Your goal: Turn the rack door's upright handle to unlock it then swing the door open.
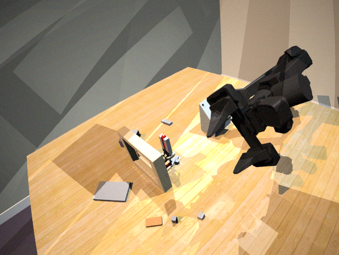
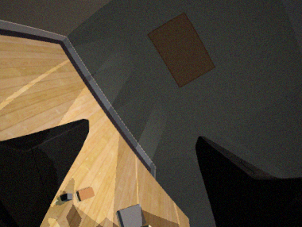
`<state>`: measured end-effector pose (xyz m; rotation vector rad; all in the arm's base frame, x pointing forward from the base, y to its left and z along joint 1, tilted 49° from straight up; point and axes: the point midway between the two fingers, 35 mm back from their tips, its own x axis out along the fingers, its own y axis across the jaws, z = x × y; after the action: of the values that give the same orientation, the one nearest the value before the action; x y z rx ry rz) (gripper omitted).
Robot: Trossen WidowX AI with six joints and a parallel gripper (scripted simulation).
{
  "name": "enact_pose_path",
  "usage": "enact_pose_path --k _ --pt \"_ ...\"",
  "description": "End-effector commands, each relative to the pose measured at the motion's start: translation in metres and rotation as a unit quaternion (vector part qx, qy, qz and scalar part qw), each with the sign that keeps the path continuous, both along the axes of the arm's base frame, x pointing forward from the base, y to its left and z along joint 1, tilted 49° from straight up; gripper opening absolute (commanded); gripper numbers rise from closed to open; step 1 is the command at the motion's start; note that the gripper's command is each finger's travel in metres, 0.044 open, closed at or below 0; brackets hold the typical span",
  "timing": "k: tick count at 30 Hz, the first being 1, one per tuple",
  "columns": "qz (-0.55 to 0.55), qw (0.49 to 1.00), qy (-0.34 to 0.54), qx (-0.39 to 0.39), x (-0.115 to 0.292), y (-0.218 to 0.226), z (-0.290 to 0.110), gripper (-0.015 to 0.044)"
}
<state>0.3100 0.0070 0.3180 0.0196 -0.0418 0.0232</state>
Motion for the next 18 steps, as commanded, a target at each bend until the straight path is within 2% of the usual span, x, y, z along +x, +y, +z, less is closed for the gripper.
enact_pose_path --k 1,5,18 --pt "0.0 1.0 0.002 -0.001 0.001 0.0 -0.001 0.0374" --pt "0.001 0.999 0.049 -0.019 0.012 -0.005 -0.016 0.0283" --pt "0.022 0.972 0.227 -0.062 0.041 -0.026 -0.077 0.0283"
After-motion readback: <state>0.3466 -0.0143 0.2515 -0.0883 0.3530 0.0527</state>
